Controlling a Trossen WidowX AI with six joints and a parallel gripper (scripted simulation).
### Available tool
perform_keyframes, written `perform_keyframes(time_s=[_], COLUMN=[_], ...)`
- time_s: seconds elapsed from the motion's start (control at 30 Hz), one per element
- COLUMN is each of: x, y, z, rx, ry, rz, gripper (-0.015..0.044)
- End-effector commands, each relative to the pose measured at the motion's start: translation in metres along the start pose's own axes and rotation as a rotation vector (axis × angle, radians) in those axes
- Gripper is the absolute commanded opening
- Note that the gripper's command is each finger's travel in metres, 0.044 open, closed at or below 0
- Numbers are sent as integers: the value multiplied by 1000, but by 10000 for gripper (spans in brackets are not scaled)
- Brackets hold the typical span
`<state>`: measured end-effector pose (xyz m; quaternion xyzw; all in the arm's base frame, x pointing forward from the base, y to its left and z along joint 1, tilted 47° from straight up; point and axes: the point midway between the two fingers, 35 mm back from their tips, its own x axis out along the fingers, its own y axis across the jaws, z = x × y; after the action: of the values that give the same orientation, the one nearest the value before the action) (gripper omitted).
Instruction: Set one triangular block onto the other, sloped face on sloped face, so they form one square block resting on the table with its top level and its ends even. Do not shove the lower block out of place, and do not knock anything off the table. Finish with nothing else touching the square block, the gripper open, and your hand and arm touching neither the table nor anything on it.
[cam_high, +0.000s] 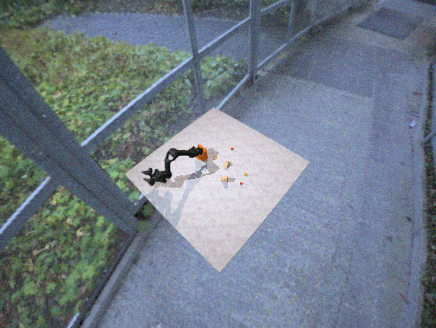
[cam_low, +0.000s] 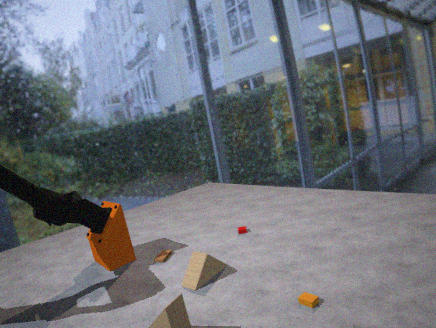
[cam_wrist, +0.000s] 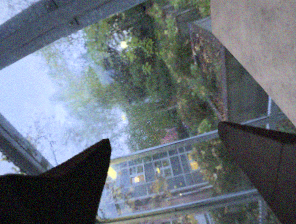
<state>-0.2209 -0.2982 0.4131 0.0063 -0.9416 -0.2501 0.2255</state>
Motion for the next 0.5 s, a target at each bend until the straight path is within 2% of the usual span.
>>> perform_keyframes(time_s=[0.0, 0.17, 0.47], x=[0, -17, -83], y=[0, -15, -53], z=[-1, -21, -80], rx=[-1, -50, -194], ry=[2, 64, 296], rz=[-2, -88, -332], gripper=[426, 440, 440])
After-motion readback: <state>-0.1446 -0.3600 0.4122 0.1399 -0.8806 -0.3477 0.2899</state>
